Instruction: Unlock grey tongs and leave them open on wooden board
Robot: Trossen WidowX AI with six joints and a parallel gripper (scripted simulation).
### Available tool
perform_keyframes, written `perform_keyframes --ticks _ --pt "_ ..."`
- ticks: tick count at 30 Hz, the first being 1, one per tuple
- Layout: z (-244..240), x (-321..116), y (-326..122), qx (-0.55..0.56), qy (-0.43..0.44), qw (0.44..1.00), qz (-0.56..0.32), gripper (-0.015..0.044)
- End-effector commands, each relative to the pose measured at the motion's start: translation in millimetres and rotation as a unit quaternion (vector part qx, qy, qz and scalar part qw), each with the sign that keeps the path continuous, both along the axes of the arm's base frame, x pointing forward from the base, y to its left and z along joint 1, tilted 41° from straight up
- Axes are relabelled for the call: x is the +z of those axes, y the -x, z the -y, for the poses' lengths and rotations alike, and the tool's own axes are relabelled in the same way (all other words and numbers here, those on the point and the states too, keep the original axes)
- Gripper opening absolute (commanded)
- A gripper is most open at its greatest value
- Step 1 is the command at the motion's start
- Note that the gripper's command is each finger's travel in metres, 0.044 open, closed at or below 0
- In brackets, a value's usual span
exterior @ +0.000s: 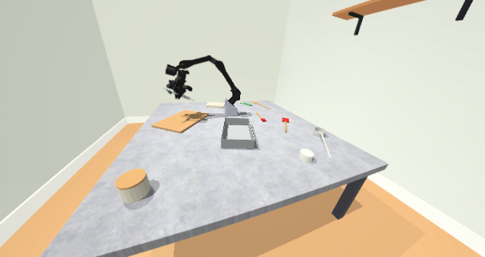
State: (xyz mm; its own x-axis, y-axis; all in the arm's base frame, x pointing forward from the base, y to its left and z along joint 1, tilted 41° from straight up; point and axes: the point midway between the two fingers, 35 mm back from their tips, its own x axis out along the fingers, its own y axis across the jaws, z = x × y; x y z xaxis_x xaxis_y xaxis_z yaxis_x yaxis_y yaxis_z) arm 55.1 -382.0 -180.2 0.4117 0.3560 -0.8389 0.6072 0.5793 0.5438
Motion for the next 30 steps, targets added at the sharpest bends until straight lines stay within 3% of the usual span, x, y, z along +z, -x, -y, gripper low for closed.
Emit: perform_keyframes --ticks 1,30 --pt "3.4 2.9 2.2 -0.027 0.020 0.999 0.022 -0.0150" --pt "8.3 48.5 23.8 -0.161 0.197 0.947 0.194 -0.0150"
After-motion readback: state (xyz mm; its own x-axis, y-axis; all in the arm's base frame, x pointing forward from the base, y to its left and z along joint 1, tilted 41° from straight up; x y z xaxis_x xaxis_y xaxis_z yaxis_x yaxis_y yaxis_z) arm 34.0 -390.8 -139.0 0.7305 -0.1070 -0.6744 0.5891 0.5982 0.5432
